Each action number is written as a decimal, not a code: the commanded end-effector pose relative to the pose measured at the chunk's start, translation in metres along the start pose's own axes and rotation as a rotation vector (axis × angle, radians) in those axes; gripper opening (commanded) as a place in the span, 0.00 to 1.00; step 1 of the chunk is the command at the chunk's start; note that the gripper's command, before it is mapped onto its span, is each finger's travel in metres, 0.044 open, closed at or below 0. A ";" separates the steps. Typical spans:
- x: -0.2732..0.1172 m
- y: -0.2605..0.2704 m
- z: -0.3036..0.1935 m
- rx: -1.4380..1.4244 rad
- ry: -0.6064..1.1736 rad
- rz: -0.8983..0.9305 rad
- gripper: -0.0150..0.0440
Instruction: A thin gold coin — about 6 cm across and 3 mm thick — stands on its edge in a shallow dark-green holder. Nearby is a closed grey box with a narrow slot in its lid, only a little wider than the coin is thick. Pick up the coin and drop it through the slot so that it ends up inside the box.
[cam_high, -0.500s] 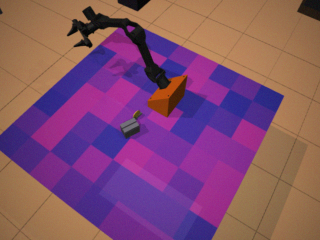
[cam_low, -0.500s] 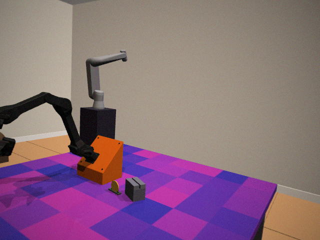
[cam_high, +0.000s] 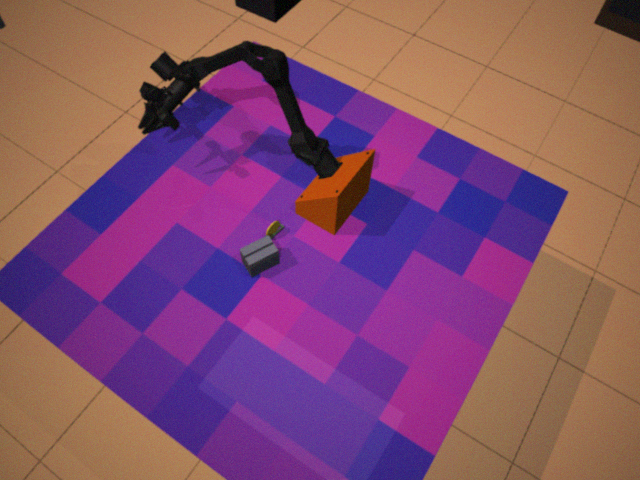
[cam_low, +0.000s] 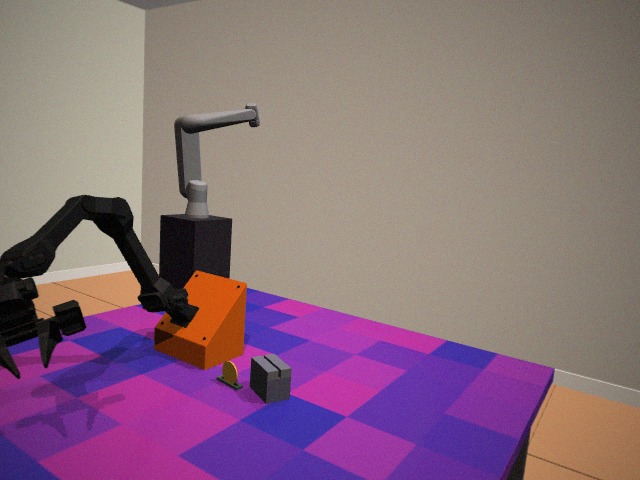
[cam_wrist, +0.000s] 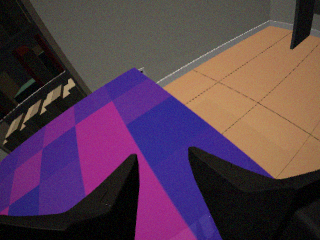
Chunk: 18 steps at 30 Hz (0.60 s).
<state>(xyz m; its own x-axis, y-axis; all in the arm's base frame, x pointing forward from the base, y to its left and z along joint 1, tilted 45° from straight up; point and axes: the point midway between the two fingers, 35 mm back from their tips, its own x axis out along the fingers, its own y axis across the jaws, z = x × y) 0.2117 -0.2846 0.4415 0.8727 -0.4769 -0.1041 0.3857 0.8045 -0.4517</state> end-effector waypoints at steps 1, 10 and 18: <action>0.039 0.046 -0.037 0.202 0.140 0.098 0.53; 0.079 0.188 -0.104 0.453 0.557 0.265 0.53; 0.047 0.311 -0.159 0.389 0.973 0.282 0.53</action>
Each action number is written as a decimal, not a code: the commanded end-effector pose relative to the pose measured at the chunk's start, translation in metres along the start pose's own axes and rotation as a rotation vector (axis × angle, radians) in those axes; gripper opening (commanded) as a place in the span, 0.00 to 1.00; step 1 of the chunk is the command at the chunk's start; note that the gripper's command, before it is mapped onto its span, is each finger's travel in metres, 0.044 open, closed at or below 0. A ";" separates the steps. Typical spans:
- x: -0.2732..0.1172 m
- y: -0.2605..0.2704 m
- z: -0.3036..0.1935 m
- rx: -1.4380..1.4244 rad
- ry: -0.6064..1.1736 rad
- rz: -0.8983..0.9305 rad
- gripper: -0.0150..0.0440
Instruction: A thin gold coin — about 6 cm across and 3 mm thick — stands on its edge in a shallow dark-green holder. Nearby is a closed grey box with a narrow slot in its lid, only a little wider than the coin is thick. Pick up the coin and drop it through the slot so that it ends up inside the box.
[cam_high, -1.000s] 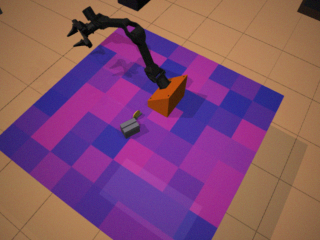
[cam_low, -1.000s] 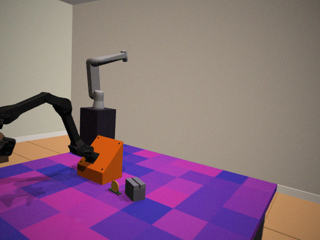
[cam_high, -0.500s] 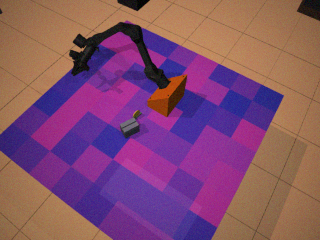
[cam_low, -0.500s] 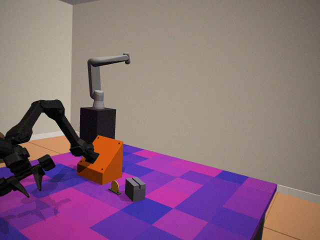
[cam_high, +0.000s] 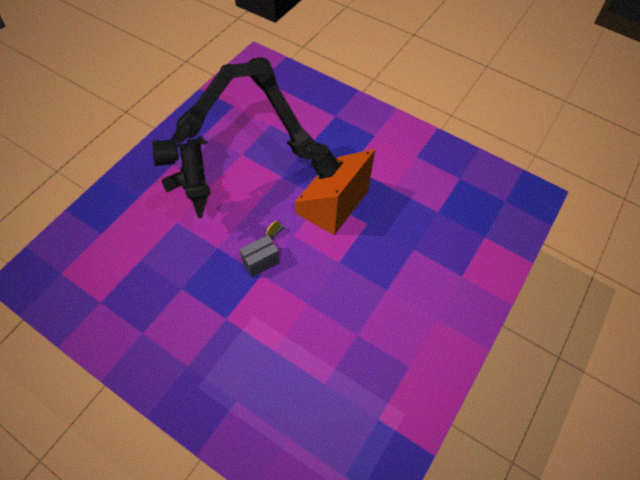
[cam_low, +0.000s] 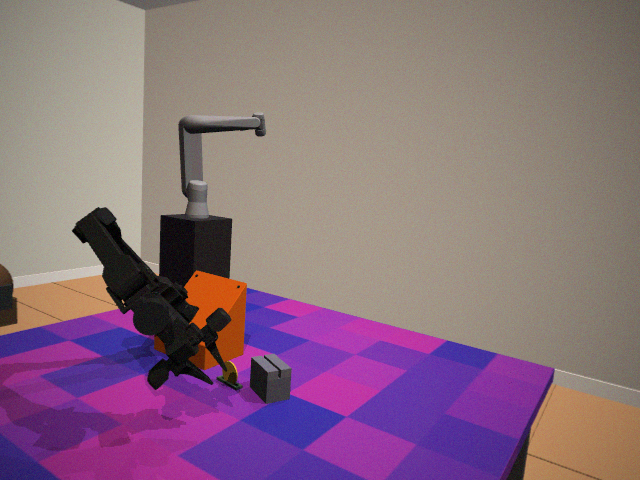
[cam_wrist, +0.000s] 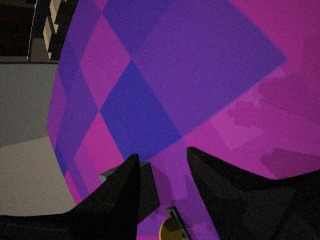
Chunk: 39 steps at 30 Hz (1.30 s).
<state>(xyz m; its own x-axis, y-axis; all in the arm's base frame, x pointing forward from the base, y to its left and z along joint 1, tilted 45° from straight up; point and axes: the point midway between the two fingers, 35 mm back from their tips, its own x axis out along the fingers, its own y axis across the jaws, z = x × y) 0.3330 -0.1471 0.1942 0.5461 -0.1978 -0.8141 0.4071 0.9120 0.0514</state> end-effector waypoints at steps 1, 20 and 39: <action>0.026 0.034 -0.054 -0.023 0.205 -0.091 0.53; 0.011 0.081 -0.192 -0.494 0.365 -0.678 0.53; 0.048 0.047 -0.201 -0.494 0.363 -0.679 0.53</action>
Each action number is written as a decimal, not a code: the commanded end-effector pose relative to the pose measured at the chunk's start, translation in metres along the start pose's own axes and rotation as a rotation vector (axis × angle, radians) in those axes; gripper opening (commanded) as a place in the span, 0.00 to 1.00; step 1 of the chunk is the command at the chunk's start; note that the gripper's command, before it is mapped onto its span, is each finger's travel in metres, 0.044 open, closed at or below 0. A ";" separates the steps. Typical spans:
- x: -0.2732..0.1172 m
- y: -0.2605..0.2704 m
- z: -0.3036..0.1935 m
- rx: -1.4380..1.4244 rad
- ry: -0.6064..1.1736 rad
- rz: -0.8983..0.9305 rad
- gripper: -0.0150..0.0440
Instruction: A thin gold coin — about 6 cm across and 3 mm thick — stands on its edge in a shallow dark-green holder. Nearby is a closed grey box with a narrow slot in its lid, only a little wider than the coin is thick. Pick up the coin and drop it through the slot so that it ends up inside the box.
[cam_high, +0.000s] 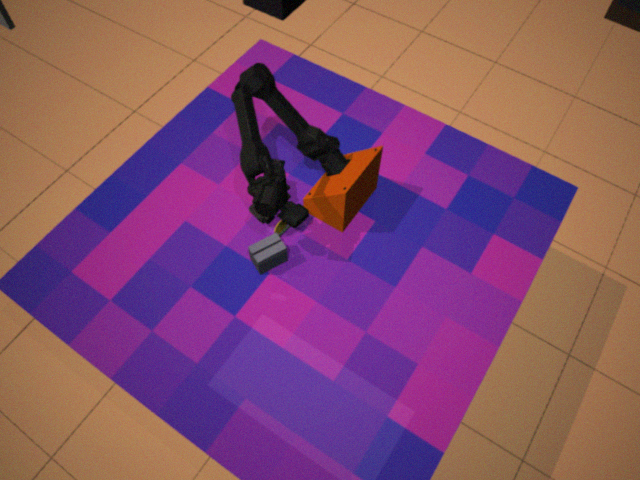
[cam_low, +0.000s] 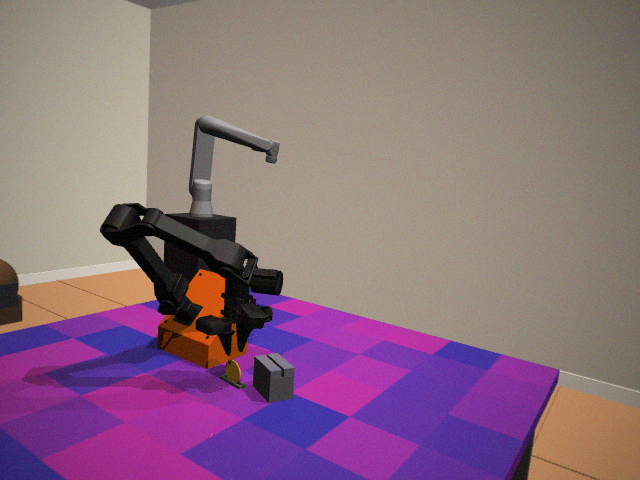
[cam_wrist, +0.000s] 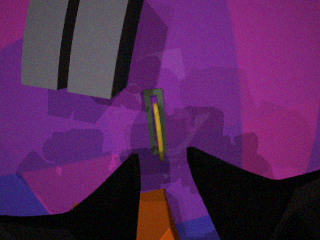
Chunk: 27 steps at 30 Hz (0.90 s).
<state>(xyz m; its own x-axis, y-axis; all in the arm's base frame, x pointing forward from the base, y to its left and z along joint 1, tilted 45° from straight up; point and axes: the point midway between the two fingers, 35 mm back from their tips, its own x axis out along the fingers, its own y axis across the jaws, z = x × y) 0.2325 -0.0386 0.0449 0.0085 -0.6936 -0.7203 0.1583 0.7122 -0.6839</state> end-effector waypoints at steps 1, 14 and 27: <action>0.006 0.000 -0.001 -0.007 0.002 -0.008 0.53; 0.027 0.001 0.000 -0.007 0.001 -0.006 0.53; 0.048 0.000 0.000 -0.007 0.001 -0.007 0.53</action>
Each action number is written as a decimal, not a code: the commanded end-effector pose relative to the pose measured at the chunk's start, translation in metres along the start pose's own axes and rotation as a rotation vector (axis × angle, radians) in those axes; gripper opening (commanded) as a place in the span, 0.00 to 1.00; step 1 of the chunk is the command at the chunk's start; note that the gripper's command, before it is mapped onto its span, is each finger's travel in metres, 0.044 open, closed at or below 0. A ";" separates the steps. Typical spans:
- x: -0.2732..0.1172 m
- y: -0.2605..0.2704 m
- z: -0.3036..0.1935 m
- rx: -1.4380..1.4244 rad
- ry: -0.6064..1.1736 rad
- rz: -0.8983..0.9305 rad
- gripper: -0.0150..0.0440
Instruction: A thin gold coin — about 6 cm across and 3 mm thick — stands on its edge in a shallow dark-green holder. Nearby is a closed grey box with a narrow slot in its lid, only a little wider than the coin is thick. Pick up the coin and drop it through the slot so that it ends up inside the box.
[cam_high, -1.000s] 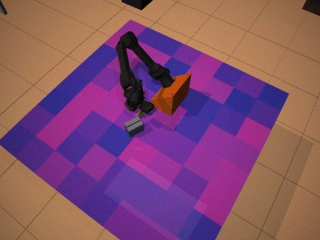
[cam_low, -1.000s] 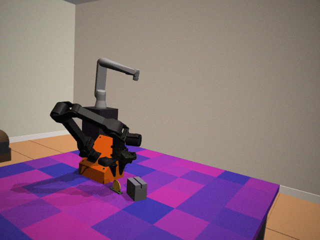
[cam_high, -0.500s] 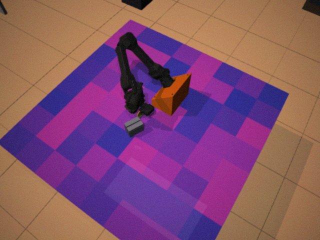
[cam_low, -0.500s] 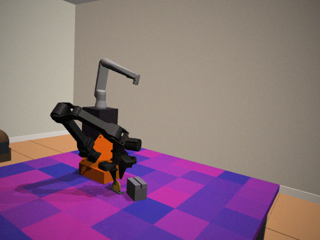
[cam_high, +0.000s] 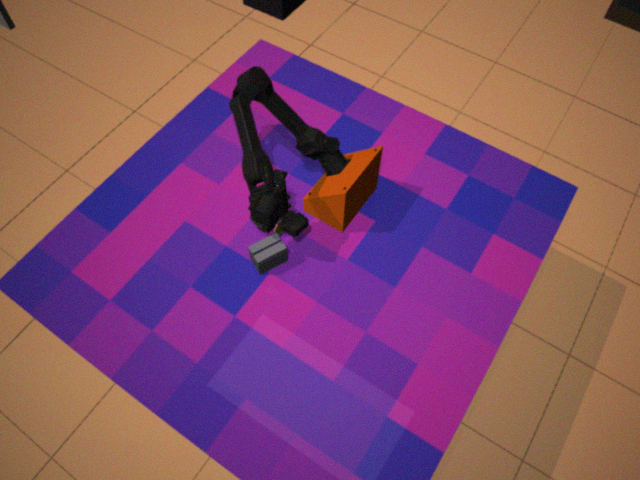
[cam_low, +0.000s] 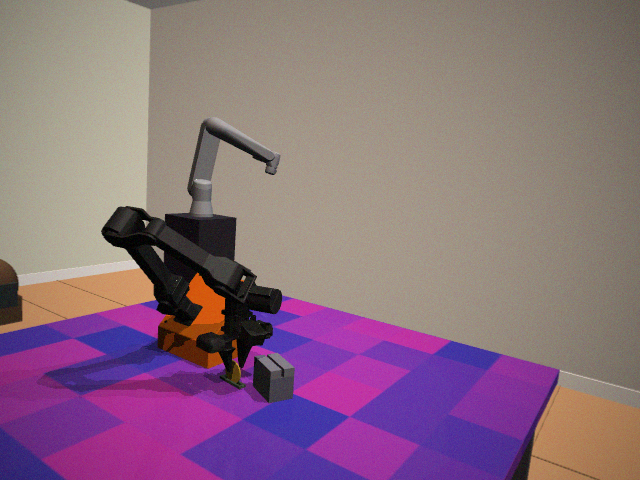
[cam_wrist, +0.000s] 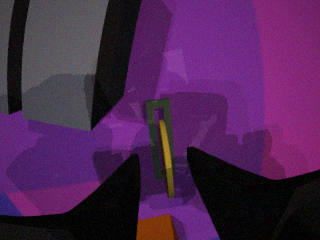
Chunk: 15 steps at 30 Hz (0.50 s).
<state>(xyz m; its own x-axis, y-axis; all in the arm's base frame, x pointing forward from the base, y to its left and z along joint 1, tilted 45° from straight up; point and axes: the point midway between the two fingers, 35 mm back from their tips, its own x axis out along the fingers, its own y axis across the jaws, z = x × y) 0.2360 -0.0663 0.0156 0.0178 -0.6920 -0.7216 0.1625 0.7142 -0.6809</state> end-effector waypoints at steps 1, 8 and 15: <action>0.009 0.000 -0.004 -0.012 0.010 -0.011 0.53; 0.020 -0.001 -0.005 -0.011 0.010 -0.013 0.53; 0.025 -0.002 -0.006 -0.011 0.010 -0.015 0.44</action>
<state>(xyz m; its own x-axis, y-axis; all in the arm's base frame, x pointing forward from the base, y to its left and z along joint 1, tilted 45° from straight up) 0.2336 -0.0823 0.0010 0.0145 -0.6963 -0.7176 0.1617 0.7099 -0.6855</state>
